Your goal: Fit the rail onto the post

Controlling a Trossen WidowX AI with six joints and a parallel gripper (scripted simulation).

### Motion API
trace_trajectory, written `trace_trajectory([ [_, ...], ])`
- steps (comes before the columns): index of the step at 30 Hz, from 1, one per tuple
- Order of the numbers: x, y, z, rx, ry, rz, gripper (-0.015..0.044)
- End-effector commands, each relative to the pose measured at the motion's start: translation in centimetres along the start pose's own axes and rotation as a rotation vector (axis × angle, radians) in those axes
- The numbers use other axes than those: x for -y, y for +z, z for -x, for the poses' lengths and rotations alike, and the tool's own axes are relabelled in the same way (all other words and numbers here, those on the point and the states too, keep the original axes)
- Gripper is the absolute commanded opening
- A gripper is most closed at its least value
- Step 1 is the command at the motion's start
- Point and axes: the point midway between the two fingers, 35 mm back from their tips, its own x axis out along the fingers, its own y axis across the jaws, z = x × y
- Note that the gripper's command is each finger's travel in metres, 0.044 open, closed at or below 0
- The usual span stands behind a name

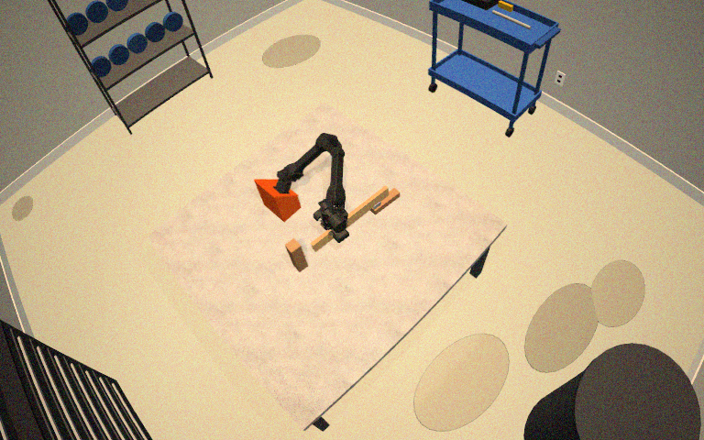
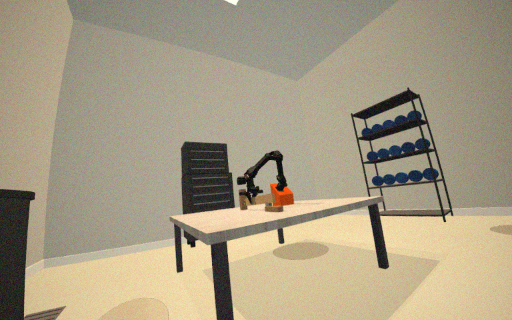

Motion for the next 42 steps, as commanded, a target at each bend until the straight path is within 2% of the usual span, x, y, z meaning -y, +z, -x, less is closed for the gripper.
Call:
trace_trajectory([
  [1, 0.04, 0.10, -0.11, 0.009, -0.004, -0.004, 0.0000],
  [42, -0.11, -0.25, -0.24, 0.009, -0.004, -0.004, 0.0000],
])
